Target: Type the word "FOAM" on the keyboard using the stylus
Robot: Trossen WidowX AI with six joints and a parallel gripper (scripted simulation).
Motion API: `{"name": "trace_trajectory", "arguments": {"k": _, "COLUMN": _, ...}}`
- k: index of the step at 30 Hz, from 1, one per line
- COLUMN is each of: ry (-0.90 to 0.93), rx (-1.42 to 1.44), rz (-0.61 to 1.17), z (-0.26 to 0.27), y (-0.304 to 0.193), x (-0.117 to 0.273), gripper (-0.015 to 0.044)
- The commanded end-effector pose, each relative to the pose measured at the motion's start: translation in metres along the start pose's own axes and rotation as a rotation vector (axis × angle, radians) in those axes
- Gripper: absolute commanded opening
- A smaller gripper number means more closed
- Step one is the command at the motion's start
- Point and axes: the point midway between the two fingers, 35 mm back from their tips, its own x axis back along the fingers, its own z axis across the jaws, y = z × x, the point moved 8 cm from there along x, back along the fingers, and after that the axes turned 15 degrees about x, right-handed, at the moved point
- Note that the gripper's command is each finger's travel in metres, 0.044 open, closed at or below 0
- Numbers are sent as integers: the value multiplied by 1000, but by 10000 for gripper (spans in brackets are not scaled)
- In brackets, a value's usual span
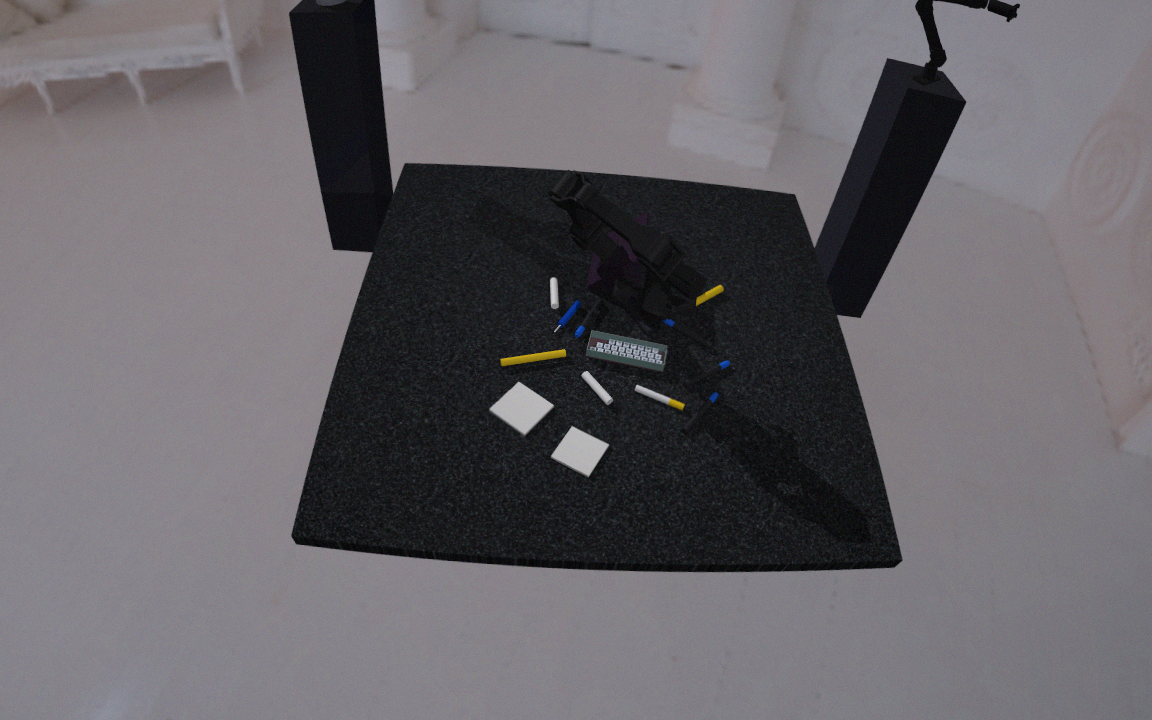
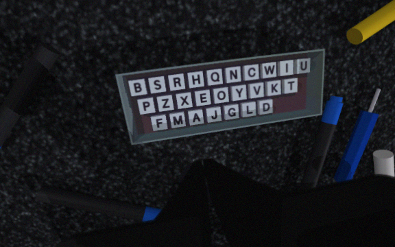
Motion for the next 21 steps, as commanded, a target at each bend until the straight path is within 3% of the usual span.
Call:
{"name": "trace_trajectory", "arguments": {"k": 1, "ry": 0, "rx": 0, "rz": 0, "z": 0, "y": 0, "x": 0, "gripper": 0}}
{"name": "trace_trajectory", "arguments": {"k": 4, "ry": 0, "rx": 0, "rz": 0, "z": 0, "y": 0, "x": 0, "gripper": 0}}
{"name": "trace_trajectory", "arguments": {"k": 10, "ry": -14, "rx": -26, "rz": -64, "z": -26, "y": -11, "x": 3, "gripper": 150}}
{"name": "trace_trajectory", "arguments": {"k": 21, "ry": -121, "rx": -174, "rz": -319, "z": -119, "y": -82, "x": -10, "gripper": 150}}
